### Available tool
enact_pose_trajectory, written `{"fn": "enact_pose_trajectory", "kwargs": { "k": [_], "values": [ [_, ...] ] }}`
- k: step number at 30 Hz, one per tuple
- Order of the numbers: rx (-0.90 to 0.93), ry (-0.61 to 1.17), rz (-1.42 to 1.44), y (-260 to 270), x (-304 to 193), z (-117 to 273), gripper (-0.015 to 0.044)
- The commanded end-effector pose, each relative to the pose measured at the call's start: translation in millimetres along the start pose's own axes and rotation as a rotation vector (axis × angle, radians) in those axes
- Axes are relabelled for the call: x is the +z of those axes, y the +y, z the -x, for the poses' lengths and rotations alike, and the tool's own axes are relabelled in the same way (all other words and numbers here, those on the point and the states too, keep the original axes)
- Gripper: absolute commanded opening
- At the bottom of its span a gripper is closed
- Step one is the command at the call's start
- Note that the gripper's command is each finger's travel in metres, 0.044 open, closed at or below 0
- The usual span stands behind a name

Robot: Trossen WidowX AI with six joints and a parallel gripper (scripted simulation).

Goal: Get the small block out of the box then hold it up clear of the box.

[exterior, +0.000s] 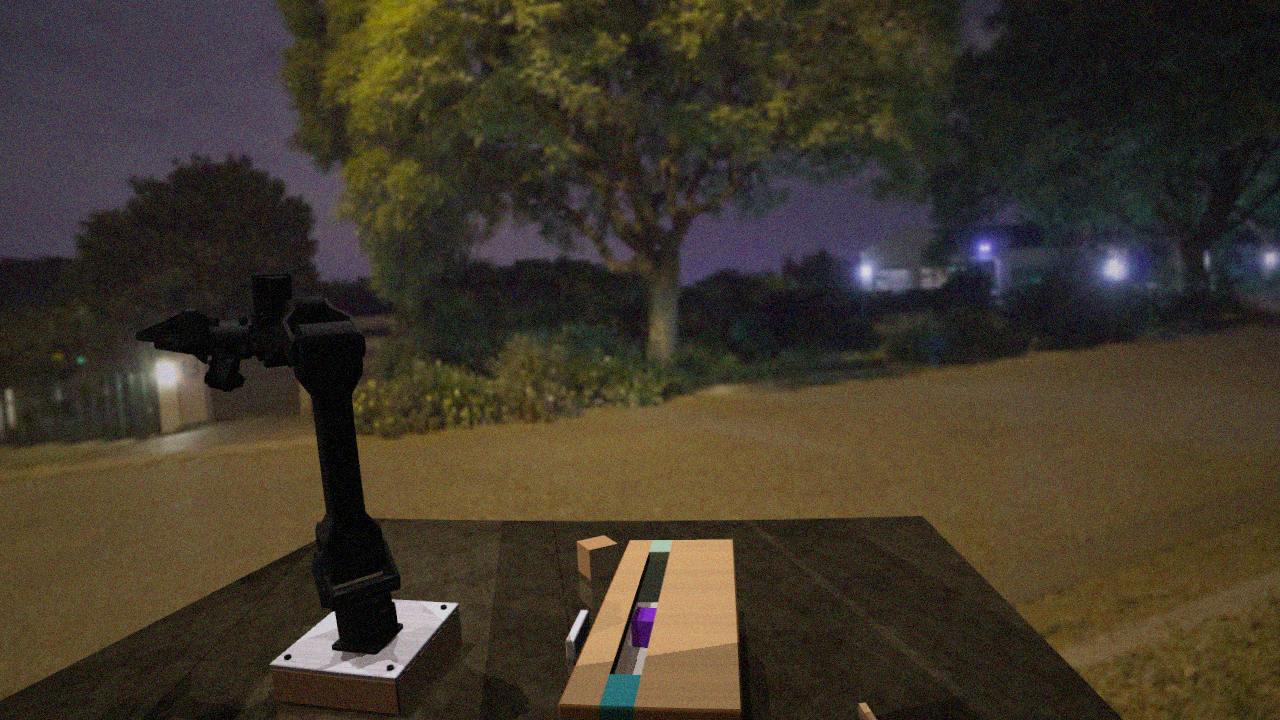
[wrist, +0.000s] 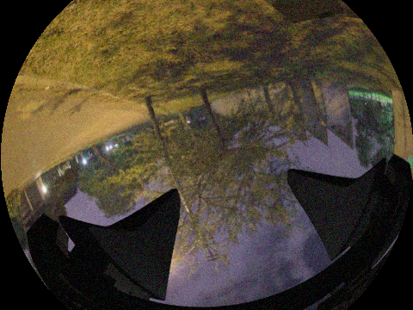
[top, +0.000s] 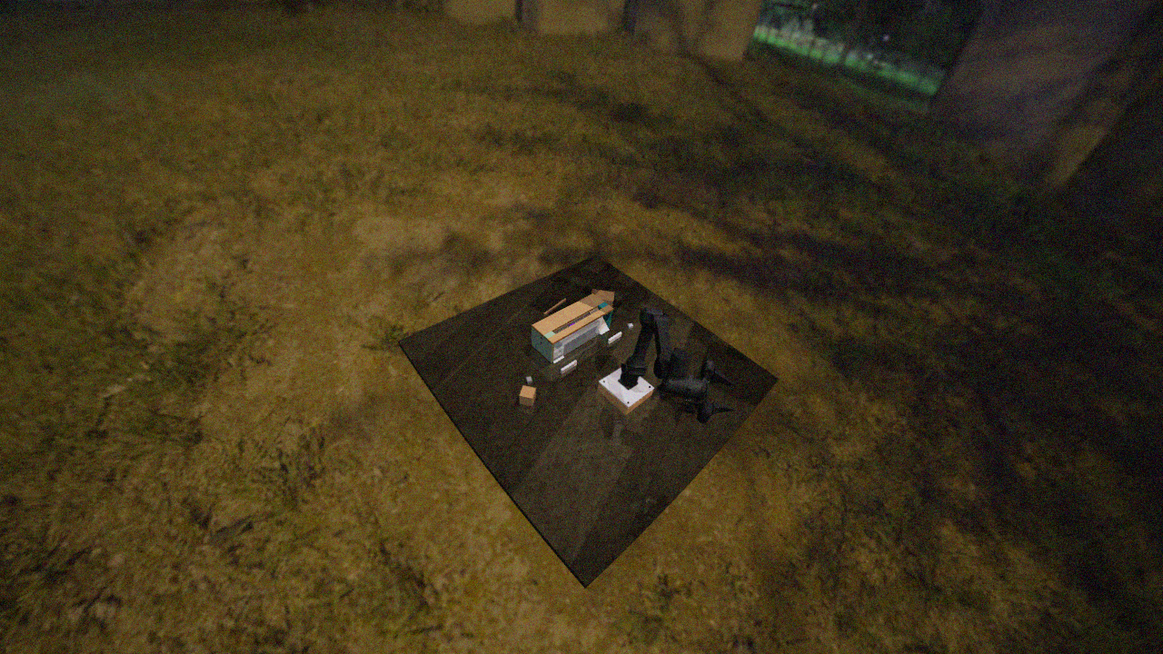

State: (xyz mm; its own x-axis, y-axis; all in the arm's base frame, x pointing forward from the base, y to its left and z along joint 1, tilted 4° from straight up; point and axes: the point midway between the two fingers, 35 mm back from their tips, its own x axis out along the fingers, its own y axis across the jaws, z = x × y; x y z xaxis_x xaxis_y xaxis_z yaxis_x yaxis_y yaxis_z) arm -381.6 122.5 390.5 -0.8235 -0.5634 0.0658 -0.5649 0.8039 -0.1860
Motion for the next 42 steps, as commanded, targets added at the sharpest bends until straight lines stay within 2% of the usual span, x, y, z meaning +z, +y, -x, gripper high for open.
{"fn": "enact_pose_trajectory", "kwargs": {
  "k": [1,4,10,20,25,33,42],
  "values": [
    [0.009,0.001,-0.007,2.0,-0.2,1.5,0.04],
    [0.136,0.025,-0.104,29.4,-1.9,25.1,0.04],
    [0.46,0.119,-0.35,90.3,-0.9,100.2,0.04],
    [0.809,0.262,-0.584,132.4,12.6,210.0,0.04],
    [1.045,0.414,-0.801,145.1,30.2,287.6,0.04],
    [1.418,0.739,-1.136,127.3,71.4,418.8,0.04],
    [1.793,1.208,-1.458,49.0,130.3,545.6,0.04]
  ]
}}
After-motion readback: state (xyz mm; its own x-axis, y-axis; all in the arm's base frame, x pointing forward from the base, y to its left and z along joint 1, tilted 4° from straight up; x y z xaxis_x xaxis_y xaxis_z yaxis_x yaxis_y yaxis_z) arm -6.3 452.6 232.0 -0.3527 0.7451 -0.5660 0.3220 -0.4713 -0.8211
